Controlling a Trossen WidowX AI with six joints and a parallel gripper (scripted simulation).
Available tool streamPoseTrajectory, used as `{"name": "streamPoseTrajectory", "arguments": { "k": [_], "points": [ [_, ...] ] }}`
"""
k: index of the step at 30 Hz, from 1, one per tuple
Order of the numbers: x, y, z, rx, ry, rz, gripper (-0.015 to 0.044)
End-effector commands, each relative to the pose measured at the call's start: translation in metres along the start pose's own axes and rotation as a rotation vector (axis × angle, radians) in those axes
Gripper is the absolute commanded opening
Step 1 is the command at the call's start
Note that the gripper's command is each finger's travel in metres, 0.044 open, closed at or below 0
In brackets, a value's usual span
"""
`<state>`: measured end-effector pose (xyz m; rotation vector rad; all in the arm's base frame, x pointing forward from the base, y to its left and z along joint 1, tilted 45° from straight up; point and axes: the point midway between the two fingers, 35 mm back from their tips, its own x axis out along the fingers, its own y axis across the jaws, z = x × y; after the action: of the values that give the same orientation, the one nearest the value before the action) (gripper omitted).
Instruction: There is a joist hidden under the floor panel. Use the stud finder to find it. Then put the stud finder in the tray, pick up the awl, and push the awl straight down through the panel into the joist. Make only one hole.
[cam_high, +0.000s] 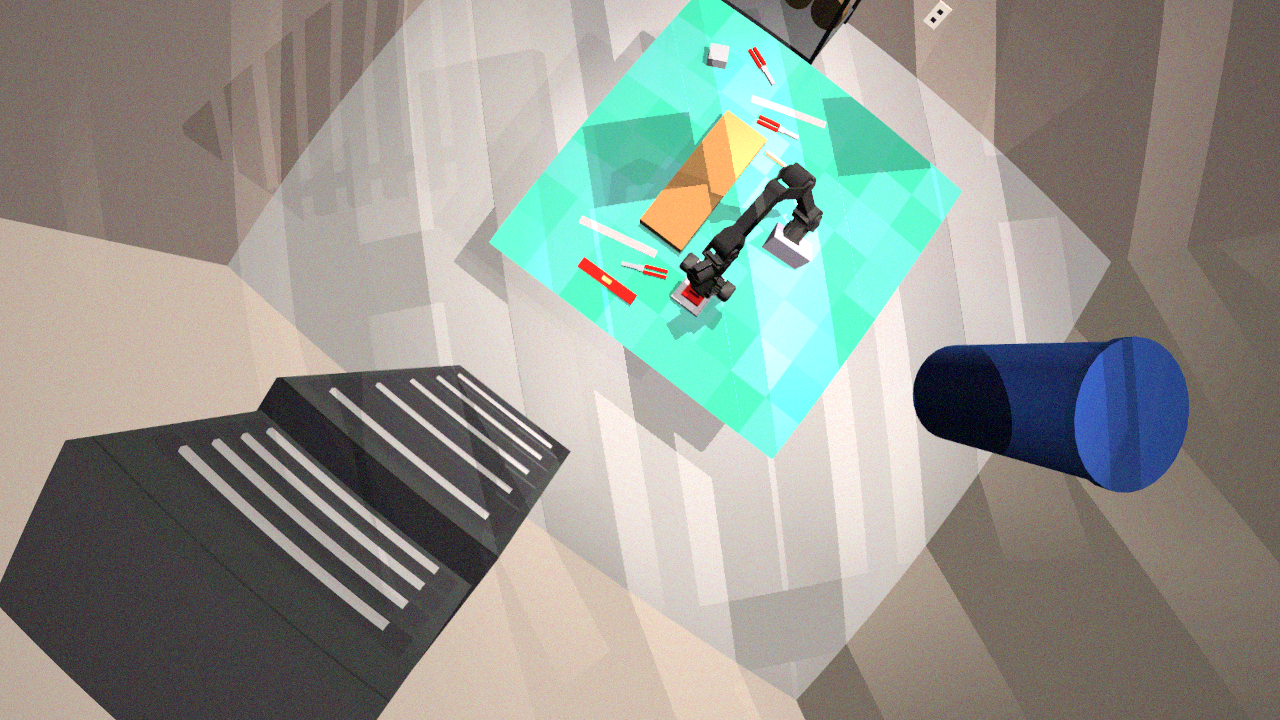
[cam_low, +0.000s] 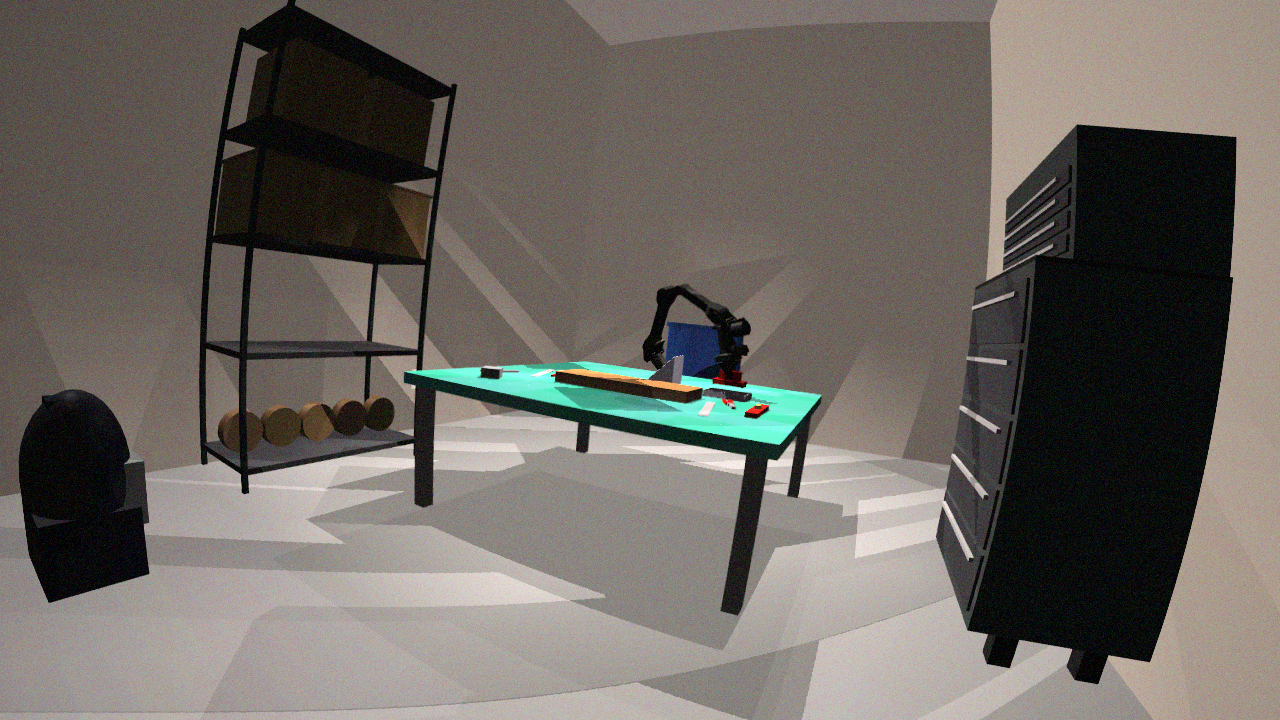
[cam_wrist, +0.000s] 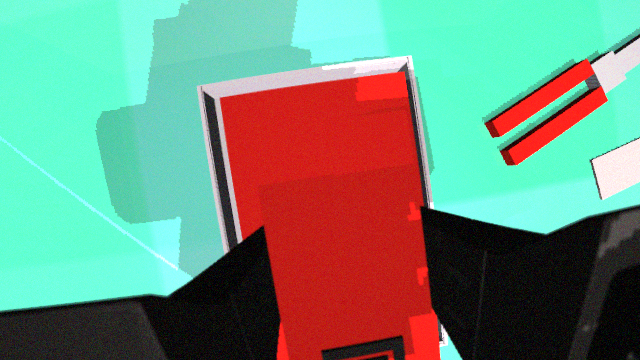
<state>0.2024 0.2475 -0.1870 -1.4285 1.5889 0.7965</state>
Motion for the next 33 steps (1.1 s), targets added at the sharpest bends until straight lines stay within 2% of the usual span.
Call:
{"name": "streamPoseTrajectory", "arguments": {
  "k": [1, 28, 33],
  "points": [
    [0.006, 0.0, -0.001, -0.002, -0.002, -0.004, 0.0],
    [0.042, 0.0, -0.014, -0.002, 0.0, -0.005, 0.0],
    [0.04, 0.001, -0.014, 0.0, 0.003, -0.001, 0.0131]
  ]
}}
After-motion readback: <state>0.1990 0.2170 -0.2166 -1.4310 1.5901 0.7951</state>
